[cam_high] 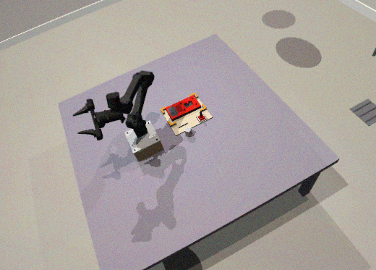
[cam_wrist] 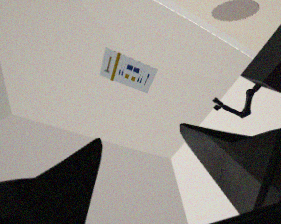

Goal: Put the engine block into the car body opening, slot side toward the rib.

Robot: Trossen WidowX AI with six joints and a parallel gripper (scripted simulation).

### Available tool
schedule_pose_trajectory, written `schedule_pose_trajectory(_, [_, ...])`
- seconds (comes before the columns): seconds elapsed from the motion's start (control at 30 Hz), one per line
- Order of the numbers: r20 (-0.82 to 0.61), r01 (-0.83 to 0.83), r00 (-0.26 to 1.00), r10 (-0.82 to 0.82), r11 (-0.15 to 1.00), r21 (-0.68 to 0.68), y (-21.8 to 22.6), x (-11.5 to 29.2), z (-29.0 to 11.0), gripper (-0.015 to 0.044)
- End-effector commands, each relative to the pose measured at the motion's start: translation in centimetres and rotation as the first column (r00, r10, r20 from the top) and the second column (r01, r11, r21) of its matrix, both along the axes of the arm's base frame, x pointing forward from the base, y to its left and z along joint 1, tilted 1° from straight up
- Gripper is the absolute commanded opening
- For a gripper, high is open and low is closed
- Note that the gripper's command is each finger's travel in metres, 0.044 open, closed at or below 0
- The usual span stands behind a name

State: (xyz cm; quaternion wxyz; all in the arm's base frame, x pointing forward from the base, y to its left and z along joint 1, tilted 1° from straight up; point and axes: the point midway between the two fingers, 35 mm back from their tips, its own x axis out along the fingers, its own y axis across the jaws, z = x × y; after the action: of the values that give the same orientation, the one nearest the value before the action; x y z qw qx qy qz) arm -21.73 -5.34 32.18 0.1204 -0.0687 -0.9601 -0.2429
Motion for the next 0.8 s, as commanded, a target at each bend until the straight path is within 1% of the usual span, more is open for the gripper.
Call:
schedule_pose_trajectory(0.0, [0.000,0.000,1.000,0.000,1.000,0.000,0.0,0.0,0.0,0.0426])
schedule_pose_trajectory(0.03, [0.002,-0.003,1.000,0.003,1.000,0.004,-0.1,0.0,0.0,0.0440])
schedule_pose_trajectory(0.23, [0.057,-0.099,0.994,0.092,0.986,0.134,-3.1,-0.2,-0.7,0.0440])
schedule_pose_trajectory(0.4, [0.108,-0.193,0.979,0.171,0.948,0.252,-5.9,0.0,-1.4,0.0440])
schedule_pose_trajectory(0.57, [0.158,-0.288,0.956,0.246,0.886,0.363,-8.7,0.5,-2.1,0.0440])
schedule_pose_trajectory(0.77, [0.216,-0.394,0.919,0.330,0.780,0.487,-11.9,1.6,-3.2,0.0440])
